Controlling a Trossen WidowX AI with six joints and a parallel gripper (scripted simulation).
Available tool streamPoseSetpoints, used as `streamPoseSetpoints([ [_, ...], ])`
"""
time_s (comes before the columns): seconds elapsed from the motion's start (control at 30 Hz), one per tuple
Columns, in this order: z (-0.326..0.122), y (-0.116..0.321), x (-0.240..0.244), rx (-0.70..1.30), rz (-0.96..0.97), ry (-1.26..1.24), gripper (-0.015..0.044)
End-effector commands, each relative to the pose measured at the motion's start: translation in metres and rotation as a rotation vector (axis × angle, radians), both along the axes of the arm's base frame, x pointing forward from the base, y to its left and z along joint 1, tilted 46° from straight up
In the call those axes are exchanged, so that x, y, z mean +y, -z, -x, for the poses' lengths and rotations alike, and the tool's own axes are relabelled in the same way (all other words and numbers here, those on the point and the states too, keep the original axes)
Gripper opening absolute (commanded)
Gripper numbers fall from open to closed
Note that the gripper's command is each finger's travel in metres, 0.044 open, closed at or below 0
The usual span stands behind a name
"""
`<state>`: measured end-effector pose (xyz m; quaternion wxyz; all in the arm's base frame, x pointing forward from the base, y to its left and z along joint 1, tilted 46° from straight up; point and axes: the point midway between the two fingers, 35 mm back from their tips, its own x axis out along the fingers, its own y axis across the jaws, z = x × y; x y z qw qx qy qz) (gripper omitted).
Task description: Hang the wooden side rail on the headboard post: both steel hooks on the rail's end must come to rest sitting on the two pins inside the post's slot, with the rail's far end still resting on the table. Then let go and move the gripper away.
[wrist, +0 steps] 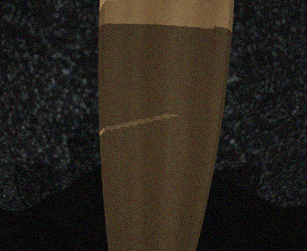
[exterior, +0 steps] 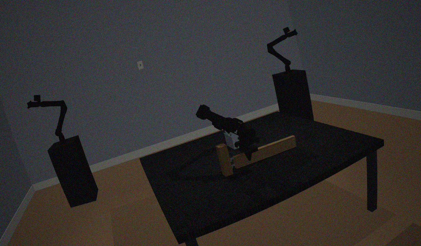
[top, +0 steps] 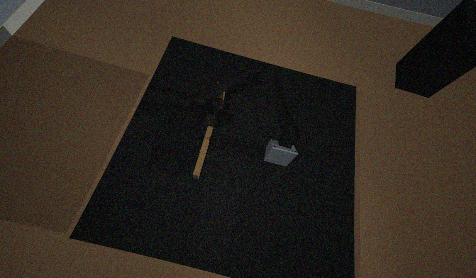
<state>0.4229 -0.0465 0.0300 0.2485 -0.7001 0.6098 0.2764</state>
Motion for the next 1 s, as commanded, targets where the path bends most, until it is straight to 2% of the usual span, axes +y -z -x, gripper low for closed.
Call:
streamPoseSetpoints([
  [0.0,0.0000,-0.0034,0.0025,0.003,0.001,-0.015,0.0000],
  [0.97,-0.0010,-0.0055,0.0012,0.003,0.001,-0.015,0.0000],
])
